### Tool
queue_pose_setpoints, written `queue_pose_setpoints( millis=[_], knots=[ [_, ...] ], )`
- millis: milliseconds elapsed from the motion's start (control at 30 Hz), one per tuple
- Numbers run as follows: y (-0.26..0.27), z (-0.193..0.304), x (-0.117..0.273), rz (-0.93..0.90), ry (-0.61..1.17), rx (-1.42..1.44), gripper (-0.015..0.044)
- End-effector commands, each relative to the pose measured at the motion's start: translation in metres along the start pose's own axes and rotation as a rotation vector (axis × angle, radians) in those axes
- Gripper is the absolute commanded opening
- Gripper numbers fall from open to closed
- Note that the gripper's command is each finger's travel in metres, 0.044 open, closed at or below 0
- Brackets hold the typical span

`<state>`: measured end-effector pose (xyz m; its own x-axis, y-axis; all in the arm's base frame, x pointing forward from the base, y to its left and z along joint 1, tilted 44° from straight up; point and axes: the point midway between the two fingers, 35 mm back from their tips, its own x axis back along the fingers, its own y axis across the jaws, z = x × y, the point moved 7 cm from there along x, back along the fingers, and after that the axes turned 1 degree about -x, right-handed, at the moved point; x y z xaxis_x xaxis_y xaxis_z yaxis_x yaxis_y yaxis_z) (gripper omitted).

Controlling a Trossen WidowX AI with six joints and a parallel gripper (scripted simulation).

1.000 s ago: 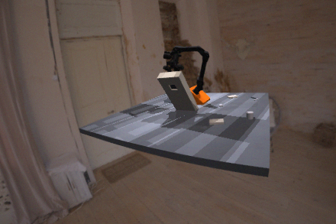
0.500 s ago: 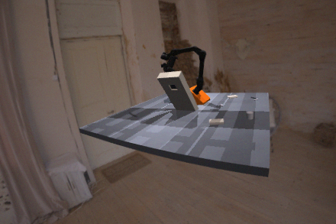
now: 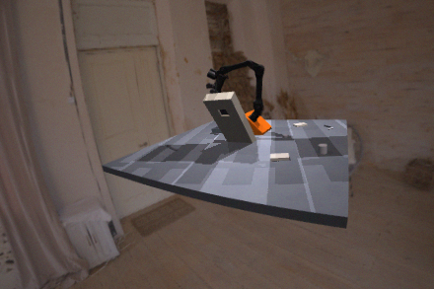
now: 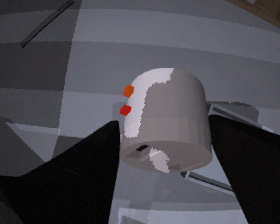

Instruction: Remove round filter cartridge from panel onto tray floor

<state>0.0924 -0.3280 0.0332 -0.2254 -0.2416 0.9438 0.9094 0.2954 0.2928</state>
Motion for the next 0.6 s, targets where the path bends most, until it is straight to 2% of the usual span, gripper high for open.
queue_pose_setpoints(
  millis=[0,567],
  knots=[
    [-0.016,0.006,-0.011,0.034,0.002,-0.039,0.0],
    [-0.105,0.064,-0.073,0.232,-0.007,-0.352,0.0]
  ],
)
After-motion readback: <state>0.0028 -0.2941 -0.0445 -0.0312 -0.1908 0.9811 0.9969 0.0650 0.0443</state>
